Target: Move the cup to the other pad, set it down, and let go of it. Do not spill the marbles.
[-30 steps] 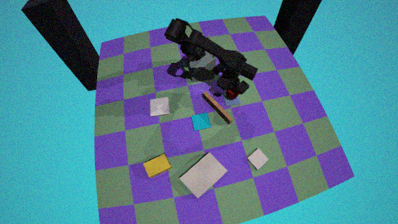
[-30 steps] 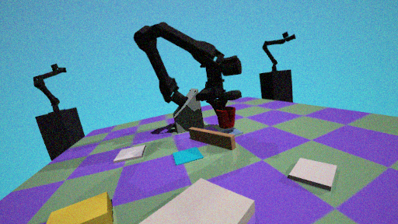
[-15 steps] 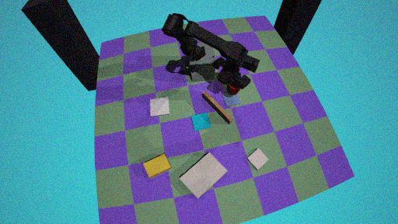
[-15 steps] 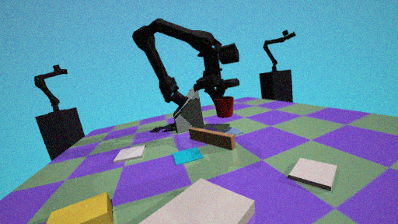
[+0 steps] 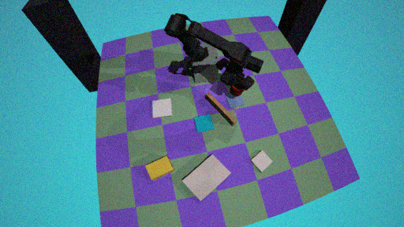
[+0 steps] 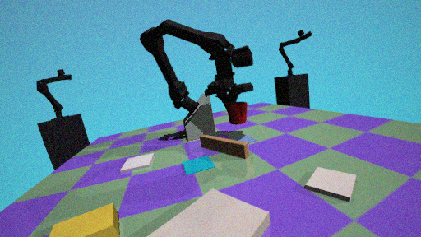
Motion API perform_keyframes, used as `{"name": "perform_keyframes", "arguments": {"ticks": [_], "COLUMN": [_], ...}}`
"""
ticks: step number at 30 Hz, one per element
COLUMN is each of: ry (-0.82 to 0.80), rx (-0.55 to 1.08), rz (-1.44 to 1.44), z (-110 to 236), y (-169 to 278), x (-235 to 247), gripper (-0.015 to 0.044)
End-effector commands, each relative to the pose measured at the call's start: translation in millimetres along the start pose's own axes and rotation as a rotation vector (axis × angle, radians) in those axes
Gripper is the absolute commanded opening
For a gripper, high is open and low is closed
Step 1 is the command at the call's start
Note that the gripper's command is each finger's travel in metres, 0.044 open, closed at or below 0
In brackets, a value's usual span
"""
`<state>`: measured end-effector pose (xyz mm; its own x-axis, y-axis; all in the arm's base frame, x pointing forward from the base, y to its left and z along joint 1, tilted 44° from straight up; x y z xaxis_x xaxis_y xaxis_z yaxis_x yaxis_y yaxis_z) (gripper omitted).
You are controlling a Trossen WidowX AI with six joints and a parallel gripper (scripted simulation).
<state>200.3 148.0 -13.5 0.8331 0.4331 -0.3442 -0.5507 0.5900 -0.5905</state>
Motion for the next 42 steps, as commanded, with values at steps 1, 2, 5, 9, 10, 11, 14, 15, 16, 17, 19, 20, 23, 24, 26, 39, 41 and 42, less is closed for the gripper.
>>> {"name": "perform_keyframes", "arguments": {"ticks": [1, 2, 5, 9, 10, 11, 14, 15, 16, 17, 19, 20, 23, 24, 26, 39, 41, 42], "ry": [0.0, 0.0, 0.0, -0.001, -0.001, -0.001, -0.001, -0.001, -0.001, -0.001, -0.002, -0.002, -0.002, -0.002, -0.002, -0.001, -0.001, -0.001], "rx": [0.0, 0.0, 0.0, 0.001, 0.002, 0.002, 0.002, 0.002, 0.002, 0.002, 0.002, 0.002, 0.002, 0.002, 0.001, 0.0, 0.0, -0.001], "rz": [0.0, 0.0, 0.0, -0.002, -0.002, -0.002, -0.003, -0.003, -0.003, -0.003, -0.004, -0.004, -0.004, -0.004, -0.005, -0.005, -0.005, -0.005], "z": [0, 0, 0, 0, 0, 0, 0, 0, 0, 0, 0, 0, 0, 0, 0, -1, -1, -1], "y": [0, 0, -4, -13, -15, -18, -25, -28, -30, -33, -38, -40, -47, -50, -55, -88, -93, -96], "x": [0, 0, 0, 0, 0, 0, 0, 0, 0, 0, 0, 0, 0, 0, 0, -1, -1, -1], "gripper": [0.0, 0.0, 0.0, 0.0, 0.0, 0.0, 0.0, 0.0, 0.0, 0.0, 0.0, 0.0, 0.0, 0.0, 0.0, 0.0, 0.0, 0.0]}}
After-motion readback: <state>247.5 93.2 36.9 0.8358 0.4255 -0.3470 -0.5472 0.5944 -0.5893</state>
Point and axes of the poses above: the point midway between the two fingers, 35 mm back from their tips, its own z axis back along the fingers, its own x axis across the jaws, y = z × x, the point moved 6 cm from there along z, back along the fingers, and after that the axes turned 2 degrees about -z, right-handed, at the moved point
